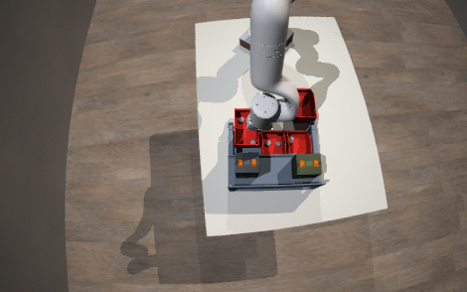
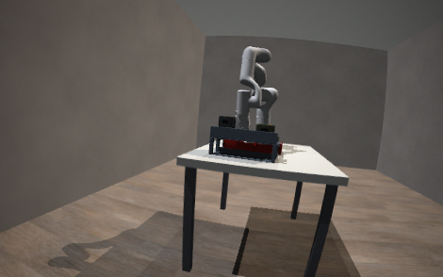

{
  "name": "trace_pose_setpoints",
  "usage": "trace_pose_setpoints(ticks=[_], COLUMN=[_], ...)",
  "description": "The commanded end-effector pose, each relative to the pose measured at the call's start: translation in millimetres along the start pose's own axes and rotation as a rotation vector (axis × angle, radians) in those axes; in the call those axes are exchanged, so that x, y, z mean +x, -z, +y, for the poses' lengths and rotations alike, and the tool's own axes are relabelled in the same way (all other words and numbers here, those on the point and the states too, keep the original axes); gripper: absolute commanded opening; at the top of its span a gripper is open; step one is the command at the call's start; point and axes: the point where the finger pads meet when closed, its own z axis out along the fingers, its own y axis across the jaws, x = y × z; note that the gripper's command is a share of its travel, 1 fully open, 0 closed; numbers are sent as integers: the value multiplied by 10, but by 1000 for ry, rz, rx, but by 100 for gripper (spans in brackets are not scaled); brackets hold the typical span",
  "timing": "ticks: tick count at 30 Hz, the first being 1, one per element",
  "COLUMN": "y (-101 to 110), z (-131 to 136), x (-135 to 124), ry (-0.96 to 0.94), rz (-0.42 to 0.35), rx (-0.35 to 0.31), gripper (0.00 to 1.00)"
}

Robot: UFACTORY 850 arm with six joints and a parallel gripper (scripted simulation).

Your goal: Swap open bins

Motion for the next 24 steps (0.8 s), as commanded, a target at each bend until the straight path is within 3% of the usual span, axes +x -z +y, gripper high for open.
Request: trace_pose_setpoints(ticks=[1,24], y=[8,-73], z=[-1,-1], x=[-8,-21], ry=[0,0], rz=[-2,-2], rx=[0,-1], gripper=[0,0])
